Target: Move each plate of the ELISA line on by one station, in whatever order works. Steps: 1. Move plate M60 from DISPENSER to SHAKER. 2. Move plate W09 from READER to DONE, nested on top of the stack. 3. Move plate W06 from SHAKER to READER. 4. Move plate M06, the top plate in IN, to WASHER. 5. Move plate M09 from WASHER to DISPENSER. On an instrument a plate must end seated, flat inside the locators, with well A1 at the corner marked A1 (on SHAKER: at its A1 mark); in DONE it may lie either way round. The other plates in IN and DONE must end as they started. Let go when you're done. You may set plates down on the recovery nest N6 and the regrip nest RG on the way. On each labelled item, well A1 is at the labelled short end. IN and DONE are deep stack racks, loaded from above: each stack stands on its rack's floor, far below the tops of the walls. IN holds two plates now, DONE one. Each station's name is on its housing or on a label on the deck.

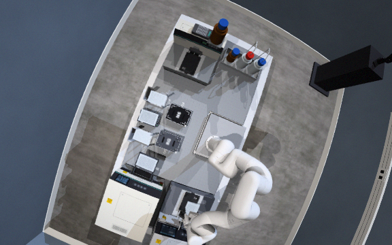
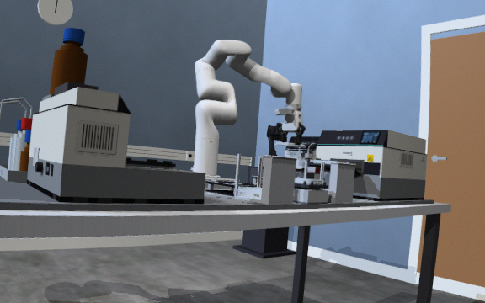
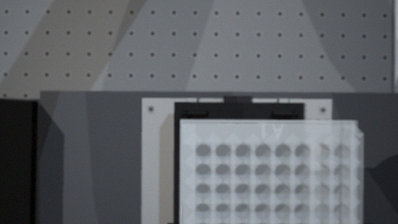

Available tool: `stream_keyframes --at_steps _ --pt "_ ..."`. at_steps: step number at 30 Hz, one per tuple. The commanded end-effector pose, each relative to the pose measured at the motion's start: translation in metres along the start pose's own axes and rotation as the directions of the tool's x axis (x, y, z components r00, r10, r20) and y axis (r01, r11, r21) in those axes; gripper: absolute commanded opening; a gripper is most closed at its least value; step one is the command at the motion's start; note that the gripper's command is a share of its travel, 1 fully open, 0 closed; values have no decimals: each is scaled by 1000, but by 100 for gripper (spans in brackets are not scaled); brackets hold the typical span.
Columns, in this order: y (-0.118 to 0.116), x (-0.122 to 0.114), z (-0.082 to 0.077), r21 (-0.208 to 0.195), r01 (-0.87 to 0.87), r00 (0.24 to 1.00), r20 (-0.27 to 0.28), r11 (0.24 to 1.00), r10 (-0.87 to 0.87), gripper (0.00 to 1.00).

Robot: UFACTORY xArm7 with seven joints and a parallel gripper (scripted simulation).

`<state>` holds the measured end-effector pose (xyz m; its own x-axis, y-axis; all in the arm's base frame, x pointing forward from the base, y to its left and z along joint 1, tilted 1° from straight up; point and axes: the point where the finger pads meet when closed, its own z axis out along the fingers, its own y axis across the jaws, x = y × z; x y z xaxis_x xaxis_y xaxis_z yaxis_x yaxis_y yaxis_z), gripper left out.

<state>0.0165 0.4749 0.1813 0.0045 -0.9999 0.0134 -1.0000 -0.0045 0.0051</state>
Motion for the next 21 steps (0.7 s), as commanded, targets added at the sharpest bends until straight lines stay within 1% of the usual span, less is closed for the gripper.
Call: stream_keyframes --at_steps 1,2,12,14,18,21 --pt "0 -1 -2 0 0 1000 4 1000 0 0" --pt "0 -1 -2 0 0 1000 4 1000 0 0" --pt "-1 32 -2 0 -117 993 4 993 117 0" --pt "-1 32 -2 0 -117 993 4 993 117 0" --pt "-1 46 -2 0 -163 987 3 987 163 0" --pt "-2 56 -2 0 -165 986 3 986 165 0"
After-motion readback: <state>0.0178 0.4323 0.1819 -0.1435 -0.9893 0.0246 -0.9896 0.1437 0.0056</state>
